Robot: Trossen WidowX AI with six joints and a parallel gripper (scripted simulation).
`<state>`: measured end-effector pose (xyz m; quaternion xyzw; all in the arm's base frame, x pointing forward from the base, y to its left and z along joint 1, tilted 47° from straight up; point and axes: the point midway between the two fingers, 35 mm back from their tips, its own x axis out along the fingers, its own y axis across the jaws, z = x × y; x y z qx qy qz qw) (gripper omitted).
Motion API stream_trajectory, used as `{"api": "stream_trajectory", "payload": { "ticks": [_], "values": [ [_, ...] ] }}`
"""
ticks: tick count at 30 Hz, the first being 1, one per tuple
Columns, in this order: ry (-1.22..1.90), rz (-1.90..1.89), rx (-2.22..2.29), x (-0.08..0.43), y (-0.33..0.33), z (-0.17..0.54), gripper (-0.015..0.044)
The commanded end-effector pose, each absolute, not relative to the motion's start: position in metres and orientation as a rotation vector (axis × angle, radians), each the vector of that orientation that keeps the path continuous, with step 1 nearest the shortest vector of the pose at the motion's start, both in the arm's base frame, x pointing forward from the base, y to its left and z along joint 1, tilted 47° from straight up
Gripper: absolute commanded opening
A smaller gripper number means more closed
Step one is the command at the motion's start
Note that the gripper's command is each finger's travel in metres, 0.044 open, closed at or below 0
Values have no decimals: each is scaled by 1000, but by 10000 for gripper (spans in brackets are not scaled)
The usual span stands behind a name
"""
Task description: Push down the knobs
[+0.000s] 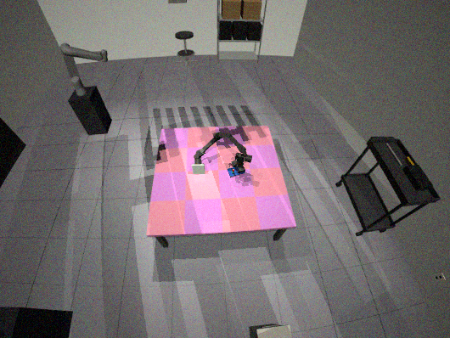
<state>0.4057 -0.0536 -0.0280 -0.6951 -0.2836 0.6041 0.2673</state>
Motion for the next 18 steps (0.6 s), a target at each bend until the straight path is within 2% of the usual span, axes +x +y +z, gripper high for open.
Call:
{"api": "stream_trajectory", "payload": {
  "ticks": [1,18],
  "values": [
    [-800,1642,-1870,408,-48,-31,0],
    [-800,1643,-1870,405,-66,-13,0]
  ]
}}
